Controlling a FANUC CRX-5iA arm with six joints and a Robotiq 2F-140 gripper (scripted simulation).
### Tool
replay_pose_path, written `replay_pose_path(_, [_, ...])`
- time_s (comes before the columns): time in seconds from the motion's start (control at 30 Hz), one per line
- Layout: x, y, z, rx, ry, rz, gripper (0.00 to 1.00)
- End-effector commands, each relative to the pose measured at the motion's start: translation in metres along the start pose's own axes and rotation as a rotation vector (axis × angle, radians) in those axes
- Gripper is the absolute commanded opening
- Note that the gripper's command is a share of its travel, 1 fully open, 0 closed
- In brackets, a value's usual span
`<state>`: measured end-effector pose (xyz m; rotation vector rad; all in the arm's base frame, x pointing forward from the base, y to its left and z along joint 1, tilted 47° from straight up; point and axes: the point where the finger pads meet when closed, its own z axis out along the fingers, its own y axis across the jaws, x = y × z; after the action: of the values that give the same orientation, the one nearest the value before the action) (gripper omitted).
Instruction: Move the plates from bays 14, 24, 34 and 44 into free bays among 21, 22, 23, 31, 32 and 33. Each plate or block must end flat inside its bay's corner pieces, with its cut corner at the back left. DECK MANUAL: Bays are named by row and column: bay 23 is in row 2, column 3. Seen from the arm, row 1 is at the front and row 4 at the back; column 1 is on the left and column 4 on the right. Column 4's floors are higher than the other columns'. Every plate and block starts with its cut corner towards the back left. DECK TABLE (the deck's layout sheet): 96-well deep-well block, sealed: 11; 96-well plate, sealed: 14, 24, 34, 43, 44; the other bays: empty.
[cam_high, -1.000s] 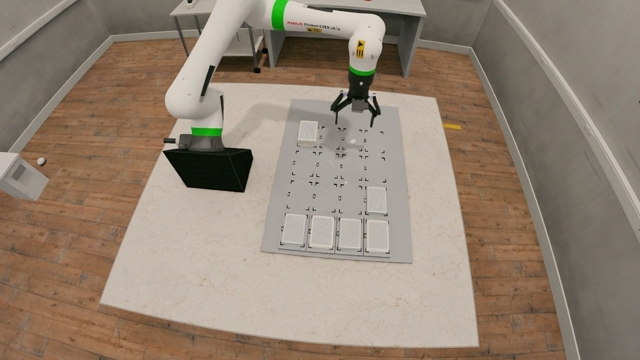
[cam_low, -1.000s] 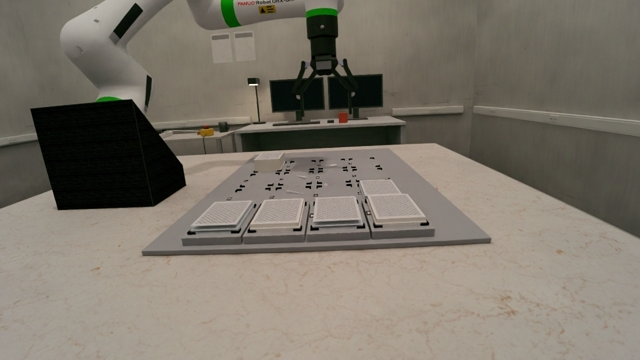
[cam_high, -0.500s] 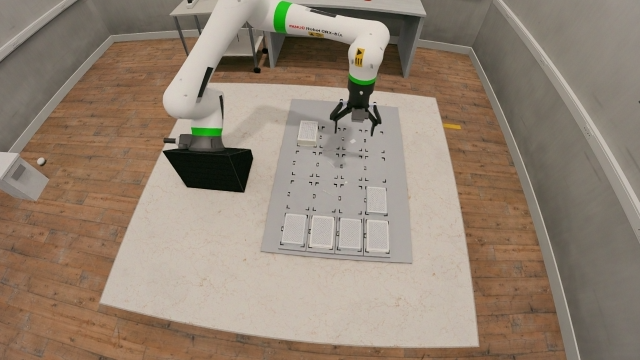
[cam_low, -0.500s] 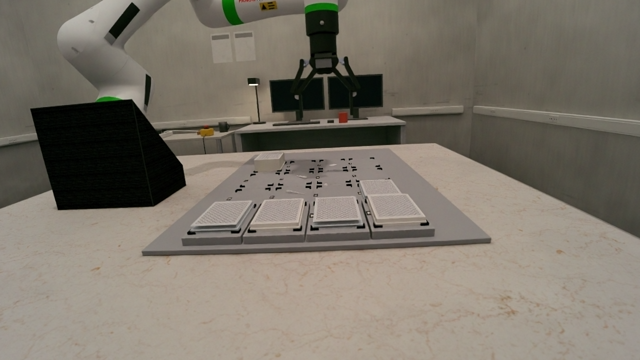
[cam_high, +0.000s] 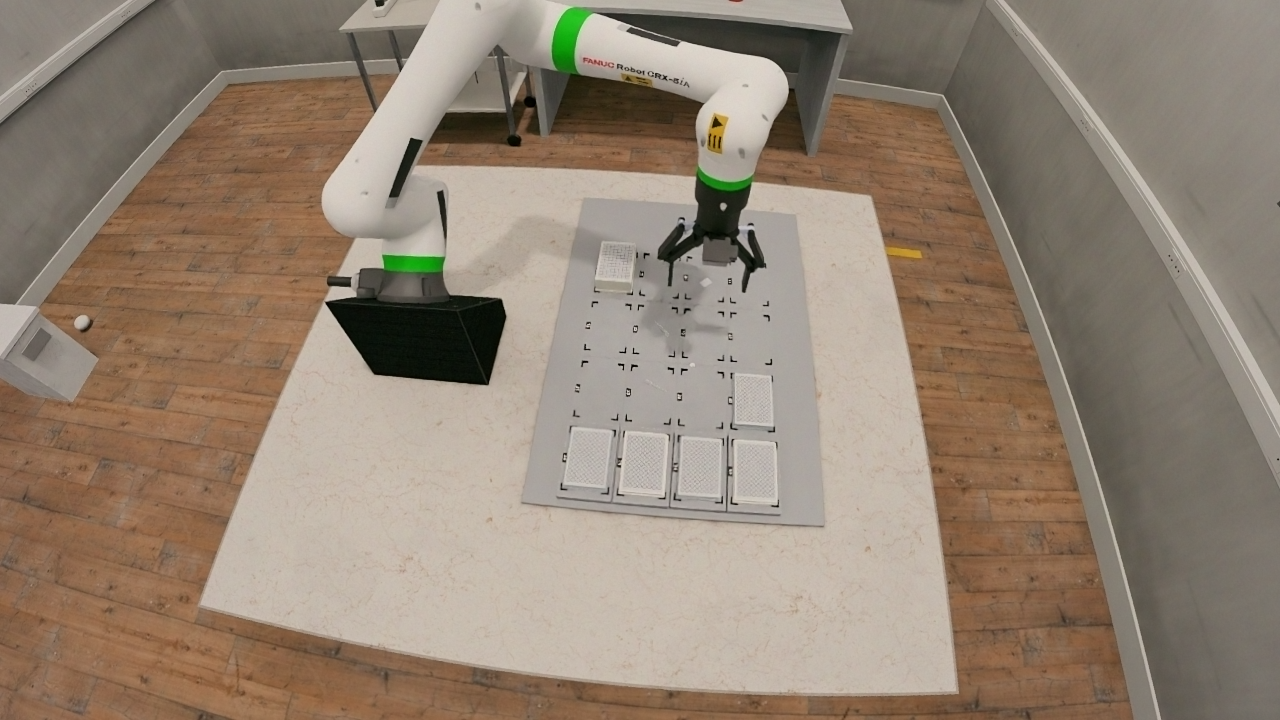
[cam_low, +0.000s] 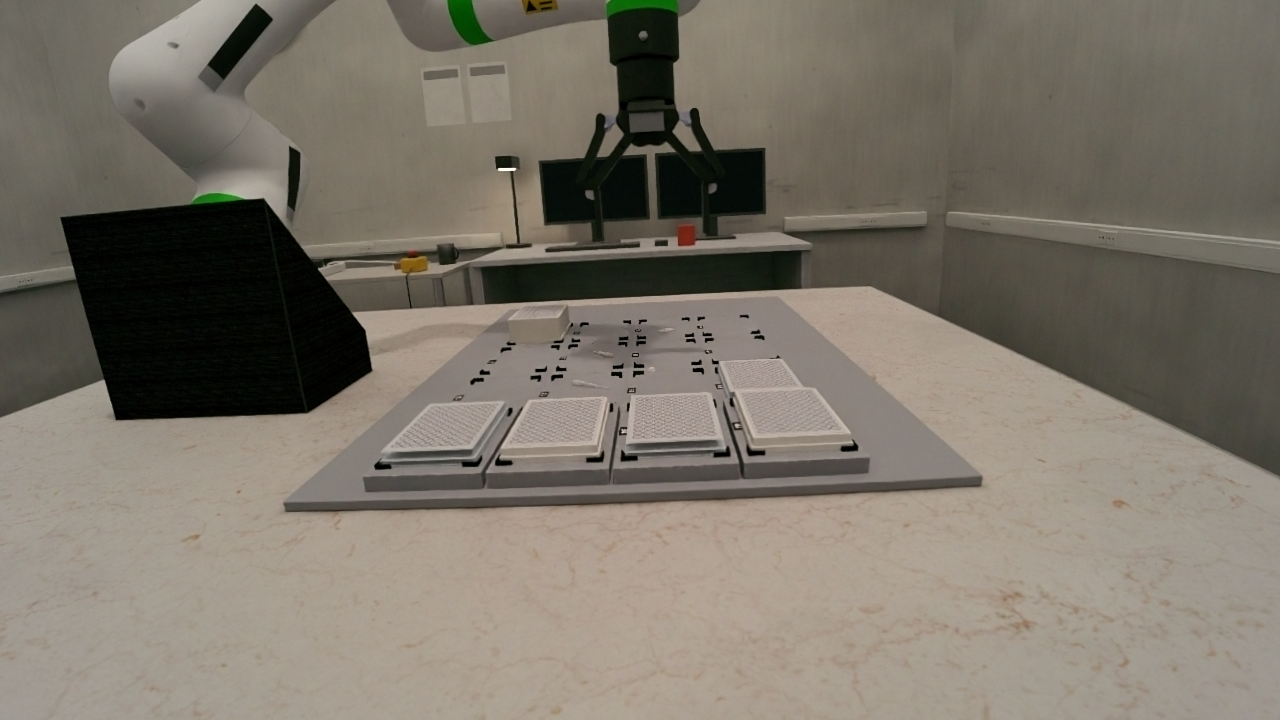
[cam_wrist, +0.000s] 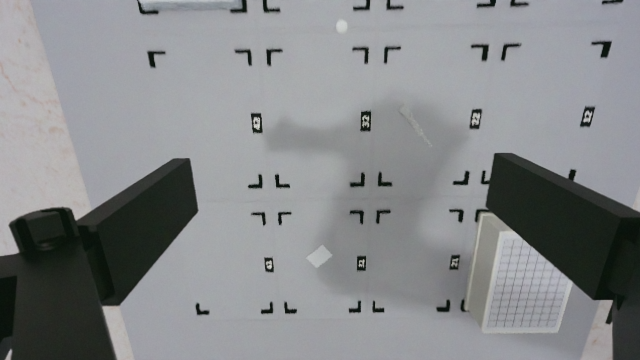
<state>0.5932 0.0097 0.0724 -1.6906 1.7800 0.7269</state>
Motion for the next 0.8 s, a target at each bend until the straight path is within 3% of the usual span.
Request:
replay_pose_path(0.0, [0.014,-0.001,-0.001,0.002,0.001,0.000,1.00])
replay_pose_path(0.33, [0.054,-0.001,-0.001,0.002,0.001,0.000,1.00])
replay_pose_path(0.77, [0.054,-0.001,-0.001,0.002,0.001,0.000,1.00])
